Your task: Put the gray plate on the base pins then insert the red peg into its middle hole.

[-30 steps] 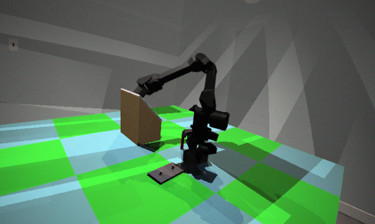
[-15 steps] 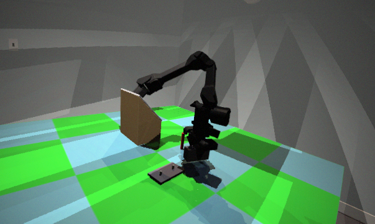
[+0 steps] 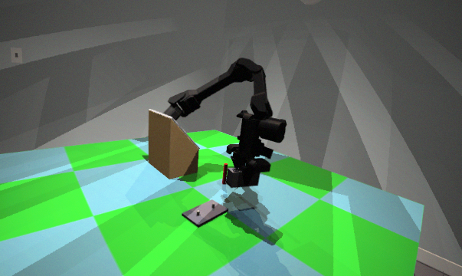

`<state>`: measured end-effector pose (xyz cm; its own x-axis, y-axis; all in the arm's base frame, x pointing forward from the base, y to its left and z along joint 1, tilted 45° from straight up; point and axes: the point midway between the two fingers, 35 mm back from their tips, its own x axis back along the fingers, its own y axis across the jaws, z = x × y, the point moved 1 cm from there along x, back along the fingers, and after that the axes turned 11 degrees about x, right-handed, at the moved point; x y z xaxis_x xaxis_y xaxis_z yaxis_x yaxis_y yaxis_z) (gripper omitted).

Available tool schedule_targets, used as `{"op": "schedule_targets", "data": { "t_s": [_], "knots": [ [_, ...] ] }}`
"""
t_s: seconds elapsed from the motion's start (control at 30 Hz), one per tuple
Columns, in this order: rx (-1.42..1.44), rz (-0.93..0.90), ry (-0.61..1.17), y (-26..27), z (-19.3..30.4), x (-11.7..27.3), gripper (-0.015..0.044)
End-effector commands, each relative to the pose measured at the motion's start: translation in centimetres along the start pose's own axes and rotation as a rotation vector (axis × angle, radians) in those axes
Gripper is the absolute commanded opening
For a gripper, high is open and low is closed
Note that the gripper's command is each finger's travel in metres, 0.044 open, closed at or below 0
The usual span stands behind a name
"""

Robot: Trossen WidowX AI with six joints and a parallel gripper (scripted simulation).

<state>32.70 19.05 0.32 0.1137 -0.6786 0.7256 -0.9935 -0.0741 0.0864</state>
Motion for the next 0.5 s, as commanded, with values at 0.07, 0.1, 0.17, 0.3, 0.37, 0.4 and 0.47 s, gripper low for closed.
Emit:
{"op": "schedule_targets", "data": {
  "t_s": [0.07,0.1,0.17,0.3,0.37,0.4,0.47],
  "knots": [
    [0.018,0.000,-0.008,-0.1,-0.2,2.2,0.0000],
    [0.019,-0.001,-0.009,-0.1,-0.1,2.6,0.0000],
    [0.020,-0.003,-0.010,-0.1,-0.1,3.2,0.0000],
    [0.023,-0.007,-0.013,0.1,0.0,4.4,0.0000],
    [0.024,-0.008,-0.015,0.2,0.0,5.1,0.0000],
    [0.025,-0.009,-0.016,0.2,0.0,5.4,0.0000],
    [0.027,-0.011,-0.018,0.3,0.0,6.0,0.0000]
  ]
}}
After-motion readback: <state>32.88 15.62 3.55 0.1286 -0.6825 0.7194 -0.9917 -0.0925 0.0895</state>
